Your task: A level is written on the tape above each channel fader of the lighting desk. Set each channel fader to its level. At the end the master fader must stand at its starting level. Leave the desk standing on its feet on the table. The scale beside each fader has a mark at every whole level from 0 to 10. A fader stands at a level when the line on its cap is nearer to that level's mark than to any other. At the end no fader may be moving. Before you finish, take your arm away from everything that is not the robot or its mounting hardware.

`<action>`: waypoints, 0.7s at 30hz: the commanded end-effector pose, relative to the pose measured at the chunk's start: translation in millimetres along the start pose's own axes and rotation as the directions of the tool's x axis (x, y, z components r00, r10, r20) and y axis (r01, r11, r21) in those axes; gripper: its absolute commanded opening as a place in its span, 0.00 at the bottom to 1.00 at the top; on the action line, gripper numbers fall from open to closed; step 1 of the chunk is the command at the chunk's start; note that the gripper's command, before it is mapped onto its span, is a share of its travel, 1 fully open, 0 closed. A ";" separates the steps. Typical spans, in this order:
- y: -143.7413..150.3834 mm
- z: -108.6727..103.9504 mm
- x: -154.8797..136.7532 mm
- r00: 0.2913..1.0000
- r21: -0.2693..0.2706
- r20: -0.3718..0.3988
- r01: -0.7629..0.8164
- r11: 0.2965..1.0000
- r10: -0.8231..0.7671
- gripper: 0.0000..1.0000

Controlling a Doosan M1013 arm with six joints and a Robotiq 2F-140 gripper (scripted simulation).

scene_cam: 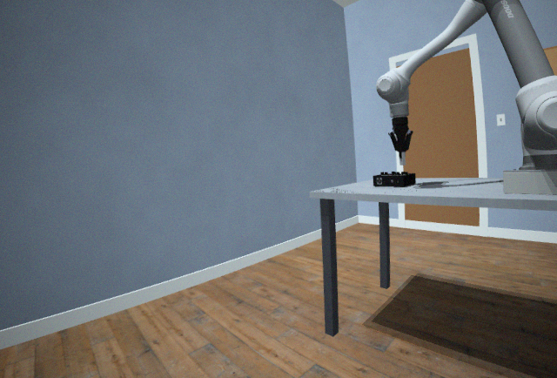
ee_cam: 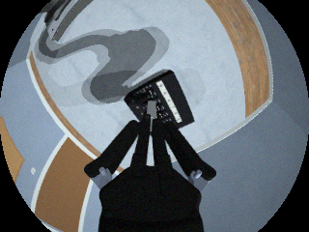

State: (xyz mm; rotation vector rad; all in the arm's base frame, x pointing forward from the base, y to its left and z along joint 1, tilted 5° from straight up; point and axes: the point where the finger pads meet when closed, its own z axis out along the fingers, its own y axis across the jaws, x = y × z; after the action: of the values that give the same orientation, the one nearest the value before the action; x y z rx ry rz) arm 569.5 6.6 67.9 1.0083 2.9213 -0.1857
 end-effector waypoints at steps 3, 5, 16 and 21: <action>10.2 0.4 -2.1 0.930 -0.016 -0.003 0.368 0.930 -0.369 0.00; 14.3 0.6 -2.8 0.882 -0.012 0.002 0.471 0.882 -0.471 0.00; 29.3 1.4 -5.2 0.542 0.012 0.017 0.840 0.542 -0.840 0.00; 34.0 1.7 -5.9 0.212 0.026 0.015 0.977 0.213 -0.977 0.00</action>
State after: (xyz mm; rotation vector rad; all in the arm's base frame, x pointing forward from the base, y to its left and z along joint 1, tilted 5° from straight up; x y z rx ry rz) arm 592.9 27.4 63.5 -0.7321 3.0467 -0.2704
